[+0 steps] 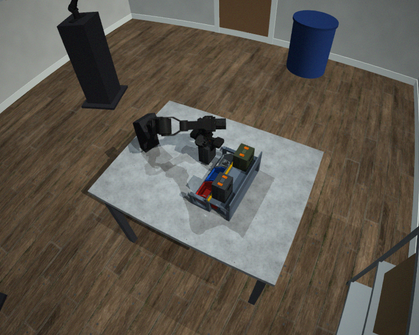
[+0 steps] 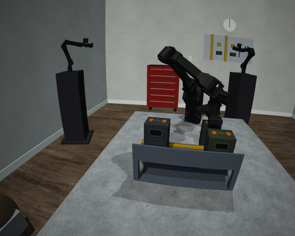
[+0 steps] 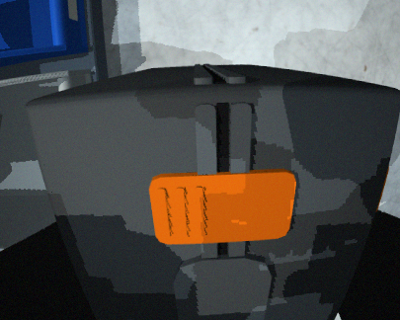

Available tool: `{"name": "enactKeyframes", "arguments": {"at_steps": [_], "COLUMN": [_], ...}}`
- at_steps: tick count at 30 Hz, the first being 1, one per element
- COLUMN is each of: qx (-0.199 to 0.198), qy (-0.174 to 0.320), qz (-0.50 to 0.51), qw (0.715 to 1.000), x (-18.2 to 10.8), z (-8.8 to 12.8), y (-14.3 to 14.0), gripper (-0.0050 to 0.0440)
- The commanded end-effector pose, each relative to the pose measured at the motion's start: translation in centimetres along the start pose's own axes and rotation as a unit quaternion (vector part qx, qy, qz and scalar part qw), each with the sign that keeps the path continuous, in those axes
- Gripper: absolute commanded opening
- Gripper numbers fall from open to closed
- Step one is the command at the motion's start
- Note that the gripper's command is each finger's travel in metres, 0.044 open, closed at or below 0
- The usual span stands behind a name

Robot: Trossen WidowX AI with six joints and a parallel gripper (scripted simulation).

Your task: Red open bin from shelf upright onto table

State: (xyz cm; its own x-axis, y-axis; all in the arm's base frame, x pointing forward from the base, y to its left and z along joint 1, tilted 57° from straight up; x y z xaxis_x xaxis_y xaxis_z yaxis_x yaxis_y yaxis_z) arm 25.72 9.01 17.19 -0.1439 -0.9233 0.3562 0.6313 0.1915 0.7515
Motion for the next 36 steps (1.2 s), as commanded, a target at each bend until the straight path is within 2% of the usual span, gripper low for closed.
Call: {"name": "enactKeyframes", "arguments": {"at_steps": [1, 20, 36], "qx": [0.013, 0.007, 0.013], "qy": [0.012, 0.004, 0.012], "qz": [-0.007, -0.007, -0.007], "qw": [1.000, 1.000, 1.000], "x": [0.04, 0.19, 0.08], "z": [0.85, 0.40, 0.83], "y": [0.58, 0.32, 0.44], "gripper": [0.0000, 0.0000, 0.0000]}}
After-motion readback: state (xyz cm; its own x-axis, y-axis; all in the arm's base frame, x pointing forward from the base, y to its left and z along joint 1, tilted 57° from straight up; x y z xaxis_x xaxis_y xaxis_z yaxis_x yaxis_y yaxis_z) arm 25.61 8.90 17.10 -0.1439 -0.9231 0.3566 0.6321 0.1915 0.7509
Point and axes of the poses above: the point midway between the two fingers, 35 mm back from their tips, its own z axis back along the fingers, its own y axis across the jaws, x = y × z, the point moved 2 cm from there along z, back along the fingers, and after that the axes turned 8 degrees about z, right-handed, at the moved point
